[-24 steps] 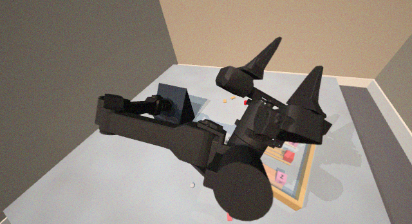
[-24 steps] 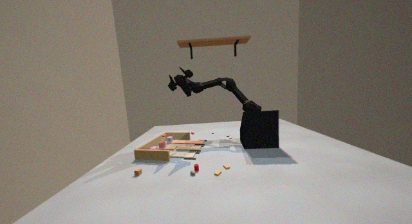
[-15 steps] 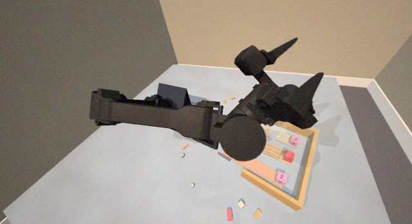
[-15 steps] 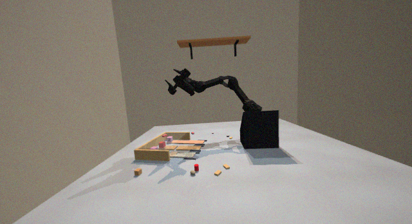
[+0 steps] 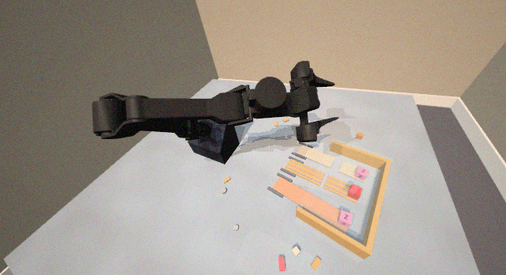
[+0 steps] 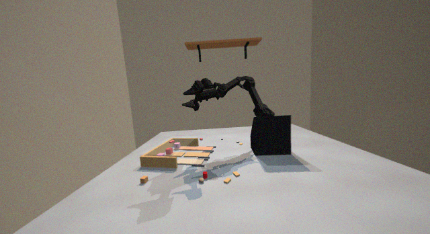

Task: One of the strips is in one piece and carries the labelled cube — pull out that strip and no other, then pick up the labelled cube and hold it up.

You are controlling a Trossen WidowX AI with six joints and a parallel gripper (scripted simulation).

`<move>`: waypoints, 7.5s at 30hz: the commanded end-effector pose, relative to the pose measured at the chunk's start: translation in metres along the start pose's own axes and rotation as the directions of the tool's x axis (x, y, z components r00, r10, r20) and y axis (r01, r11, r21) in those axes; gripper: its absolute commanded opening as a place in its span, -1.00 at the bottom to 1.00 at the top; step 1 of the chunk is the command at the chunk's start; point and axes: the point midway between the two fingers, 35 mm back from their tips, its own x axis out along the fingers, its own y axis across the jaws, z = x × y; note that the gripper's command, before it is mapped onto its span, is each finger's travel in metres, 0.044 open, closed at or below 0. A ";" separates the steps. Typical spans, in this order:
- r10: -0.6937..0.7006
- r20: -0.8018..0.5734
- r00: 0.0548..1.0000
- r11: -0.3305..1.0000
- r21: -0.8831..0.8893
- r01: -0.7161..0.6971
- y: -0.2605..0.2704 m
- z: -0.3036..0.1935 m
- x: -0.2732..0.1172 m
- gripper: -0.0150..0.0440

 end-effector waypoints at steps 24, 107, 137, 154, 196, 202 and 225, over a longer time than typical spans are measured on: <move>-0.630 -0.034 0.776 0.659 -0.552 0.511 -0.043 -0.124 -0.098 0.86; -0.704 -0.696 0.142 0.563 -0.426 0.708 -0.228 -0.181 -0.074 -0.49; -0.705 -0.695 0.141 0.563 -0.427 0.708 -0.233 -0.187 -0.073 -0.49; -0.705 -0.695 0.141 0.563 -0.428 0.707 -0.230 -0.193 -0.078 -0.49; -0.704 -0.697 0.138 0.564 -0.430 0.705 -0.204 -0.232 -0.123 -0.49; -0.704 -0.697 0.138 0.564 -0.430 0.705 -0.201 -0.237 -0.130 -0.49; -0.703 -0.698 0.137 0.565 -0.431 0.704 -0.186 -0.258 -0.155 -0.49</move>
